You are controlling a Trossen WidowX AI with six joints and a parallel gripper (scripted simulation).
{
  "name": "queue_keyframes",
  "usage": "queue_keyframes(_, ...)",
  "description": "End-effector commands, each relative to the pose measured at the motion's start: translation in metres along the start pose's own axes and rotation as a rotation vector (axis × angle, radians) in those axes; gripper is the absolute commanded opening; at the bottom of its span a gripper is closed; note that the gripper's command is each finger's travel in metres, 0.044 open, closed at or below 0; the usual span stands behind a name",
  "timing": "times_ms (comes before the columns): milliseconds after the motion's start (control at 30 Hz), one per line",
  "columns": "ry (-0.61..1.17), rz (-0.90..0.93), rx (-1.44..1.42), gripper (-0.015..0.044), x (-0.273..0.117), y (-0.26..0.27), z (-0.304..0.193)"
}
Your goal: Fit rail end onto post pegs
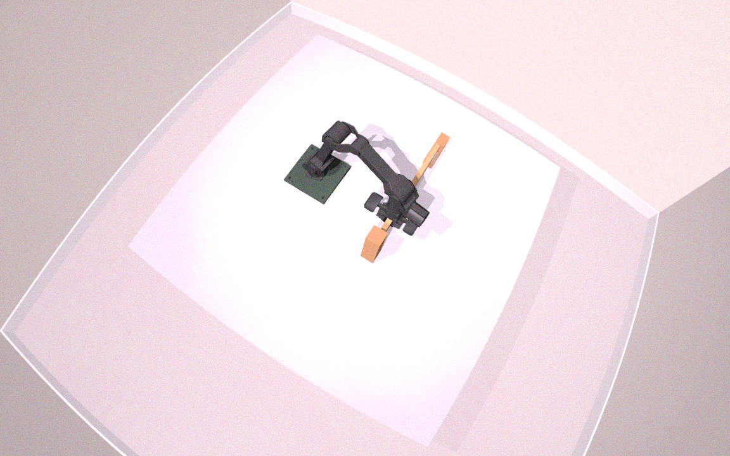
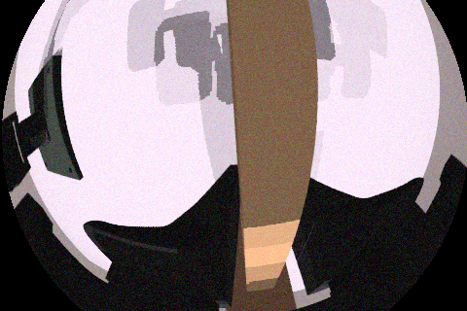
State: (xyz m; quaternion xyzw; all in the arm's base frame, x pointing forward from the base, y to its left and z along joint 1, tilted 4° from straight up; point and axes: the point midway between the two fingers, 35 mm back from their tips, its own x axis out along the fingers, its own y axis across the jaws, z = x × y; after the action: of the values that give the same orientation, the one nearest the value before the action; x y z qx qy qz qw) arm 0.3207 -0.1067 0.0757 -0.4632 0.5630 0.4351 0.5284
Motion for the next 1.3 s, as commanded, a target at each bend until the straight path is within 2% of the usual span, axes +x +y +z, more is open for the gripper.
queue_keyframes(0,-0.004,-0.004,0.0,0.0,-0.0001,-0.0007,0.0013)
queue_keyframes(1267,-0.004,-0.004,0.0,0.0,-0.0021,-0.0014,-0.006)
